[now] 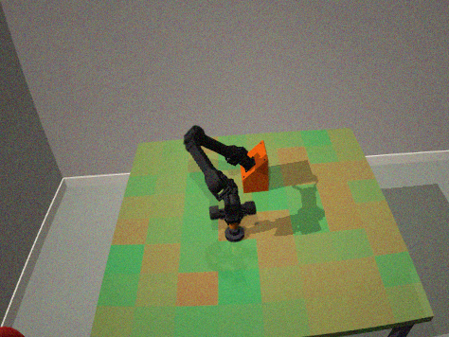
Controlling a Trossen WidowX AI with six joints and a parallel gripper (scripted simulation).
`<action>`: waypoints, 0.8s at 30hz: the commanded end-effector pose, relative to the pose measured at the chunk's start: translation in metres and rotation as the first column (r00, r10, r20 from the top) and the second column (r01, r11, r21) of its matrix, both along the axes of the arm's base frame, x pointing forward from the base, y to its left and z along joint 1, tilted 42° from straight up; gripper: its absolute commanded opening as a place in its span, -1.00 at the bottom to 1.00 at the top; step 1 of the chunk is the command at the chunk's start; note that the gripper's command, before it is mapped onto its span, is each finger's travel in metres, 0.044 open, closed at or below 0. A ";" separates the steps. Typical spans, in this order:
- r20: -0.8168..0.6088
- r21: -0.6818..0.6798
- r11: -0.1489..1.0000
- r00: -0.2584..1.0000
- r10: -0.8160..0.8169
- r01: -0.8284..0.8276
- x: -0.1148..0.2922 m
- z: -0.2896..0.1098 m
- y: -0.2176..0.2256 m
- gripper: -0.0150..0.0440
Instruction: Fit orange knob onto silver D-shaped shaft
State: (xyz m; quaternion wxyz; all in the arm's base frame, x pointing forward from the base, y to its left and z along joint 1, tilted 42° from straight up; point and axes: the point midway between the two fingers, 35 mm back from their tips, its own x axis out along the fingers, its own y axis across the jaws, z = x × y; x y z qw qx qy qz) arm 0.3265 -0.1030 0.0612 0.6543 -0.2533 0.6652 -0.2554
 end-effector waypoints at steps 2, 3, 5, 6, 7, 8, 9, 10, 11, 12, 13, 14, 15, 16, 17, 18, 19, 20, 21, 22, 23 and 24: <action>0.001 0.001 1.000 1.000 0.000 0.000 0.000 0.000 0.000 -0.49; -0.012 0.001 1.000 1.000 0.015 -0.015 0.000 -0.001 0.000 -0.49; -0.035 0.003 0.999 0.999 0.041 -0.041 0.000 -0.001 0.000 -0.49; -0.040 0.003 0.999 0.998 0.046 -0.046 0.000 -0.001 0.000 -0.49; -0.040 0.003 0.999 0.998 0.046 -0.046 0.000 -0.001 0.000 -0.49; -0.036 0.003 0.999 0.998 0.042 -0.042 0.000 -0.001 0.000 -0.49; -0.031 0.002 0.999 0.999 0.036 -0.036 0.000 0.000 0.000 -0.49; -0.026 0.002 1.000 0.999 0.030 -0.030 0.000 0.000 0.000 -0.49; -0.023 0.002 1.000 0.999 0.028 -0.028 0.000 0.000 -0.001 -0.49; -0.023 0.002 1.000 0.999 0.028 -0.028 0.000 0.000 -0.001 -0.49; -0.023 0.002 1.000 0.999 0.028 -0.028 0.000 0.000 -0.001 -0.49; -0.023 0.002 1.000 0.999 0.028 -0.028 0.000 0.000 -0.001 -0.49; -0.023 0.002 1.000 0.999 0.028 -0.028 0.000 -0.001 -0.002 -0.49; -0.027 0.002 0.999 0.999 0.032 -0.032 0.000 -0.001 -0.002 -0.49; -0.035 0.002 0.999 0.999 0.040 -0.040 0.000 -0.001 -0.002 -0.49; -0.046 0.003 0.999 0.998 0.053 -0.053 0.001 -0.001 -0.001 -0.49; -0.050 0.003 0.998 0.997 0.058 -0.057 0.001 -0.002 -0.003 -0.49; -0.051 0.003 0.998 0.997 0.058 -0.058 0.001 -0.003 -0.004 -0.49; -0.048 0.003 0.998 0.997 0.055 -0.055 0.001 -0.004 -0.004 -0.49; -0.044 0.003 0.999 0.998 0.051 -0.051 0.001 -0.005 -0.005 -0.49; -0.040 0.003 0.999 0.998 0.046 -0.046 0.001 -0.005 -0.005 -0.49; -0.035 0.002 0.999 0.999 0.041 -0.041 0.001 -0.006 -0.006 -0.49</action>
